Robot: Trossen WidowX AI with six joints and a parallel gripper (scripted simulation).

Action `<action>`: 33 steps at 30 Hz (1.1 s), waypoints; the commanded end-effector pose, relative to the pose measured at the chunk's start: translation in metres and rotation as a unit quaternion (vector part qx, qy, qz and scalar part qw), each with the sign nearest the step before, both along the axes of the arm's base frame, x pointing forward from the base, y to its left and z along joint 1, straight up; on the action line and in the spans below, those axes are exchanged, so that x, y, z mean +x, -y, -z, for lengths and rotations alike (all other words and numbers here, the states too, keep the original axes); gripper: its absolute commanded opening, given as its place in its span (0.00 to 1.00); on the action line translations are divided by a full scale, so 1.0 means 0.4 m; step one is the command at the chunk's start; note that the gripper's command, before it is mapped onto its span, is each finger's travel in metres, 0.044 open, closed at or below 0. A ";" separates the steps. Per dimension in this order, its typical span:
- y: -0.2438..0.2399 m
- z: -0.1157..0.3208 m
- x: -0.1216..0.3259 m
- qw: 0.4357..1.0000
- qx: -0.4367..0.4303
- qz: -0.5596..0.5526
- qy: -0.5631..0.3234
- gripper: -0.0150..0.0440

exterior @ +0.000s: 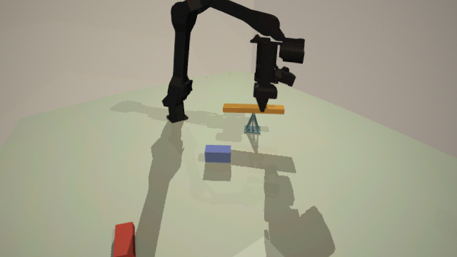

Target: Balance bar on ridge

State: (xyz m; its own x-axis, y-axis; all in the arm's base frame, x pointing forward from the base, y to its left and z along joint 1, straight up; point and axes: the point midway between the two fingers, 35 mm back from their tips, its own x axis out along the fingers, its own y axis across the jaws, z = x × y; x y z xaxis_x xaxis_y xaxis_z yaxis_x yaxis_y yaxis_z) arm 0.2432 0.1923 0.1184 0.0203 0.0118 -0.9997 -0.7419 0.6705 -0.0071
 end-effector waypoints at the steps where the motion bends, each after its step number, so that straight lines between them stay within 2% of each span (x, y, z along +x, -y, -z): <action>1: -0.001 0.001 0.000 1.000 0.002 0.002 0.000 0.25; 33: -0.001 0.008 0.000 1.000 0.002 0.002 0.000 0.25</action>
